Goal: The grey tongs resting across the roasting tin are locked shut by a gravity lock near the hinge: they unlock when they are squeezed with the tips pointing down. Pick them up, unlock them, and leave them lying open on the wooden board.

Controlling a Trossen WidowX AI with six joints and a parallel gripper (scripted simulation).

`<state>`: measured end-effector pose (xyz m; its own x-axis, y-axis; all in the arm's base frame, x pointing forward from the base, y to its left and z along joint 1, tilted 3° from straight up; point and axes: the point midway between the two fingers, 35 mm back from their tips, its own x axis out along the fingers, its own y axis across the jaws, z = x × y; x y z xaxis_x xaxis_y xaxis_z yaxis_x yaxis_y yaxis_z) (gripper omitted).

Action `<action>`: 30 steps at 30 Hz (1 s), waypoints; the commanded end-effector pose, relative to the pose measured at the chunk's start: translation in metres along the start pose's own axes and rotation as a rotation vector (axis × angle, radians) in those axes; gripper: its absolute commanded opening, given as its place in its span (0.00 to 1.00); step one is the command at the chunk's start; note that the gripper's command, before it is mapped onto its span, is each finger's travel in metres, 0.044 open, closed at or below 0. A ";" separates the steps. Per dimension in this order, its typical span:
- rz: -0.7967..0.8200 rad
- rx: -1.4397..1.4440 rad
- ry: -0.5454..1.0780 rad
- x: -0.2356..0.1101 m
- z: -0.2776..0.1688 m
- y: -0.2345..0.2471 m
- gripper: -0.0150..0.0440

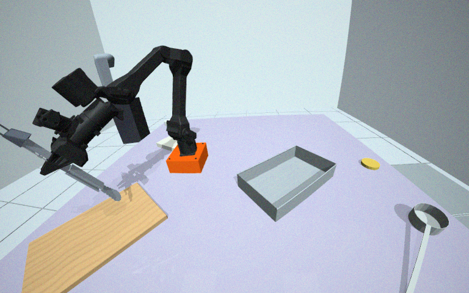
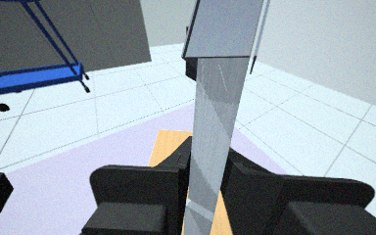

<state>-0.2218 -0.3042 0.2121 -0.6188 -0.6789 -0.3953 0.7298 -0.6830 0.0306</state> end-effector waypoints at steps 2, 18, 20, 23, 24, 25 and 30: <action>-0.007 0.007 -0.101 -0.014 0.007 -0.002 0.00; -0.007 0.011 -0.127 -0.018 0.008 -0.003 0.00; -0.007 0.011 -0.127 -0.018 0.008 -0.003 0.00; -0.007 0.011 -0.127 -0.018 0.008 -0.003 0.00; -0.007 0.011 -0.127 -0.018 0.008 -0.003 0.00; -0.007 0.011 -0.127 -0.018 0.008 -0.003 0.00; -0.007 0.011 -0.127 -0.018 0.008 -0.003 0.00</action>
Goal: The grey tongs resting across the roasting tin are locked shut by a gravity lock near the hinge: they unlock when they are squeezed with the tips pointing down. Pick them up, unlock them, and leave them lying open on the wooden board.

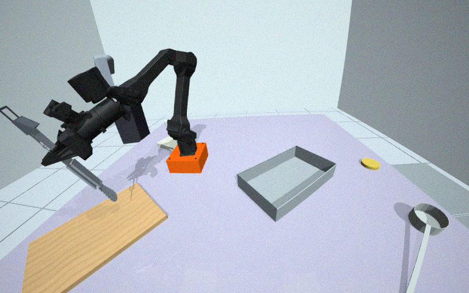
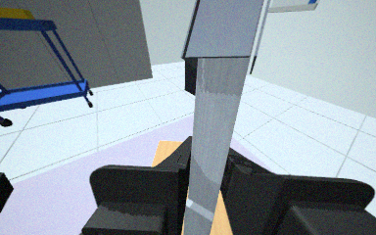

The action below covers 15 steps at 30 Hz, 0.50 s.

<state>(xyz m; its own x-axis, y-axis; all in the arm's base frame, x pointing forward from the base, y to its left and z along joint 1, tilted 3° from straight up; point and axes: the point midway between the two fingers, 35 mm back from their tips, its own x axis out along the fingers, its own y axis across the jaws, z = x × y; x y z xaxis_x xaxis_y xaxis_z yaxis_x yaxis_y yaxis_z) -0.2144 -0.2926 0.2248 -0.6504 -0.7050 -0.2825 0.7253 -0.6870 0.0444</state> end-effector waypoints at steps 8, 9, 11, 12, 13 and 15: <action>-0.006 -0.004 -0.007 0.000 0.002 -0.001 0.00; -0.006 -0.004 -0.007 0.000 0.002 -0.001 0.00; -0.006 -0.004 -0.007 0.000 0.002 -0.001 0.00; -0.006 -0.005 -0.004 0.000 0.001 -0.001 0.00; -0.006 -0.006 0.001 0.001 0.001 -0.001 0.00; -0.006 -0.008 0.020 0.004 0.000 0.000 0.00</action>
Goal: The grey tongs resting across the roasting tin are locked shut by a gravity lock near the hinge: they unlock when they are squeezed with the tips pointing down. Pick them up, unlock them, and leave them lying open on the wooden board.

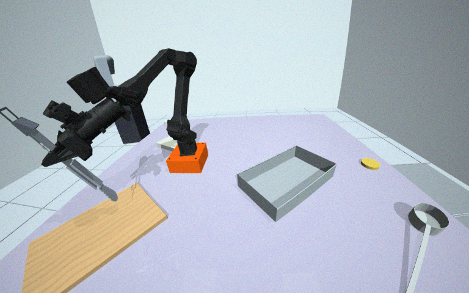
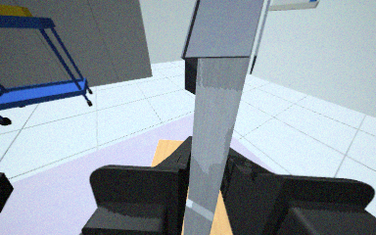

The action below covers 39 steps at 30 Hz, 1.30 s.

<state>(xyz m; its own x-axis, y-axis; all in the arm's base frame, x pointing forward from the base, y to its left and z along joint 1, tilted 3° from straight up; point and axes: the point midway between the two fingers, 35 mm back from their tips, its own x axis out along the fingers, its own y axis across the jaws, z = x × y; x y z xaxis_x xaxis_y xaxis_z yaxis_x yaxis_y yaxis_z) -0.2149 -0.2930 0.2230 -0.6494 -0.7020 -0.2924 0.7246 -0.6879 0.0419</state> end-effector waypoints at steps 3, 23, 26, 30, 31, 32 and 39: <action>-0.003 -0.012 0.057 0.009 -0.001 0.001 0.00; 0.002 -0.036 0.400 0.047 -0.028 0.004 0.00; 0.002 -0.038 0.451 0.052 -0.032 0.004 0.00; 0.002 -0.039 0.519 0.056 -0.038 0.004 0.00; 0.002 -0.040 0.536 0.058 -0.040 0.004 0.00; 0.002 -0.040 0.553 0.059 -0.041 0.004 0.00; 0.001 -0.039 0.672 0.065 -0.052 0.004 0.00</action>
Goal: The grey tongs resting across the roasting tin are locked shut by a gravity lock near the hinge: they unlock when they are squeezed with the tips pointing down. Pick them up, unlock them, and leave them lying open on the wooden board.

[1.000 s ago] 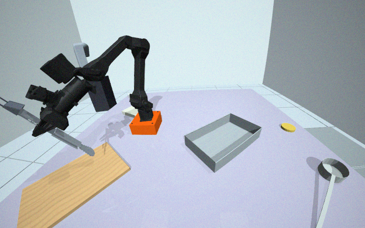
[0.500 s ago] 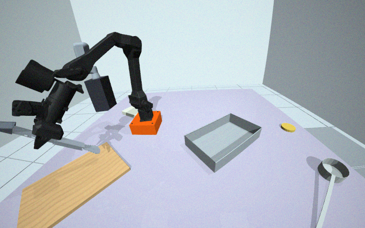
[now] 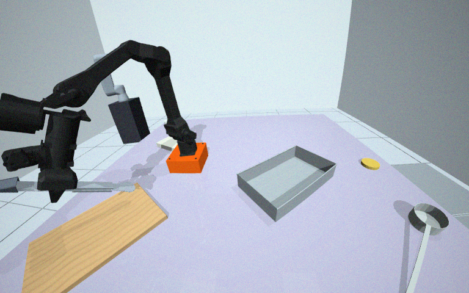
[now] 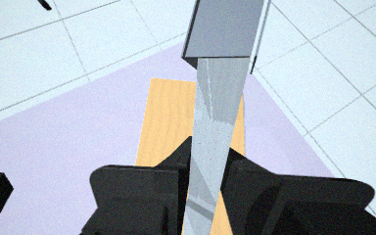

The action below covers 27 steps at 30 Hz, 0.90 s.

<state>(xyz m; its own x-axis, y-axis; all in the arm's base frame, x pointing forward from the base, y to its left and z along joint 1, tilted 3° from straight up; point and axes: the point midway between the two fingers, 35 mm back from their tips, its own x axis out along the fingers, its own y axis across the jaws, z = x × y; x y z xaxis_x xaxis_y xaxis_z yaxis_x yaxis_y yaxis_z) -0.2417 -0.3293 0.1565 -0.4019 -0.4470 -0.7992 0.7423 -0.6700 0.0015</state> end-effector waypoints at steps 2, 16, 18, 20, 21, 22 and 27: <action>0.008 0.007 0.077 0.006 -0.001 0.001 0.00; 0.015 0.017 0.316 0.023 -0.015 0.000 0.00; 0.017 0.020 0.350 0.025 -0.017 -0.001 0.00; 0.018 0.022 0.384 0.027 -0.019 -0.001 0.00; 0.018 0.023 0.401 0.028 -0.021 -0.001 0.00; 0.019 0.025 0.418 0.029 -0.022 -0.001 0.00; 0.022 0.033 0.503 0.032 -0.028 -0.002 0.00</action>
<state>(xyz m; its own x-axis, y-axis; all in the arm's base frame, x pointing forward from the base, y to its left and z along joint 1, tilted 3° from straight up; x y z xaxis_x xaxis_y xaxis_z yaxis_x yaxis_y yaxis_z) -0.2420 -0.3262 0.1160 -0.1096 -0.1520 -0.9823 0.7335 -0.6793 0.0233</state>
